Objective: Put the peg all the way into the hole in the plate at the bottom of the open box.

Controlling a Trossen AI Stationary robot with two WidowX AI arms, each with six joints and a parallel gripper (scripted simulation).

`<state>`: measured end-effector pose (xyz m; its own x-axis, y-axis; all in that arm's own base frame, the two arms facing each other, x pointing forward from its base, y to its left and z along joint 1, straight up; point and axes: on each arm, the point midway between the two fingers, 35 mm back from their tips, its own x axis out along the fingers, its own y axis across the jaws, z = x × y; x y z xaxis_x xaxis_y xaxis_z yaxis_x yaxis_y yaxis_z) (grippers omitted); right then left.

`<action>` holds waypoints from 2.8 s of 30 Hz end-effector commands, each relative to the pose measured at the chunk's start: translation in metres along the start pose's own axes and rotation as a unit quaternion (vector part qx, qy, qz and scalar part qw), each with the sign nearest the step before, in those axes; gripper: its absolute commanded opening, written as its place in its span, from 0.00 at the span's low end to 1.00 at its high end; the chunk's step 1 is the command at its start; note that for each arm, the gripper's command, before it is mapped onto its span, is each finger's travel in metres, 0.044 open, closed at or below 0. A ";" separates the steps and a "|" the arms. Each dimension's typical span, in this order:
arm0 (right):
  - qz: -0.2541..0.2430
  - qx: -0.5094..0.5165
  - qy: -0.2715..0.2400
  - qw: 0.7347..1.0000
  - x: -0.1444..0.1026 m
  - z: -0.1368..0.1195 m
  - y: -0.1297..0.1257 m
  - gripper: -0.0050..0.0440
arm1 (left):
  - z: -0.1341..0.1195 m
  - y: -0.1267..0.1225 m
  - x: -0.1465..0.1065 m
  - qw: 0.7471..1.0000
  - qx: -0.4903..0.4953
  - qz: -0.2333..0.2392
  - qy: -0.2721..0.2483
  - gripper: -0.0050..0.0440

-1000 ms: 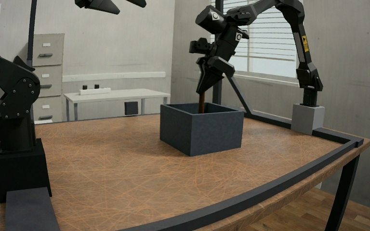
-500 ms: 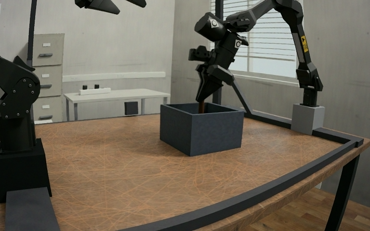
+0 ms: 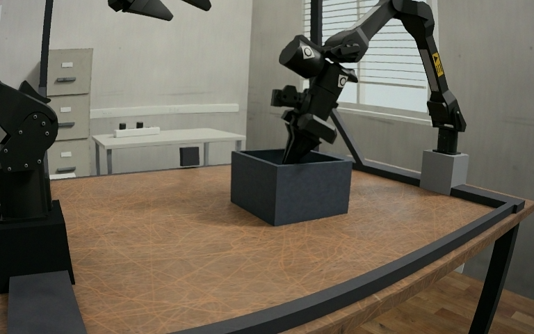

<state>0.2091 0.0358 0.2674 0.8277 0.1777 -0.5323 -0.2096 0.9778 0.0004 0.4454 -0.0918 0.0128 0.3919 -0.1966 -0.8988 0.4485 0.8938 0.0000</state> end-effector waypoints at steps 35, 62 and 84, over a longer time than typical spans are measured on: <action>0.000 -0.001 -0.007 1.000 -0.003 0.004 0.000 1.00 | 0.005 0.002 0.002 1.000 0.002 0.006 -0.026 0.33; 0.000 -0.001 -0.007 1.000 -0.003 0.004 0.000 1.00 | 0.015 -0.002 -0.060 0.999 -0.011 0.015 -0.029 1.00; 0.000 -0.001 -0.007 1.000 -0.003 0.004 0.000 1.00 | 0.020 -0.013 -0.071 0.990 -0.121 0.055 0.036 1.00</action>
<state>0.2091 0.0358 0.2674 0.8277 0.1777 -0.5323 -0.2096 0.9778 0.0004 0.4223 -0.0968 0.0736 0.3386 -0.0734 -0.9381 0.2070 0.9783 -0.0018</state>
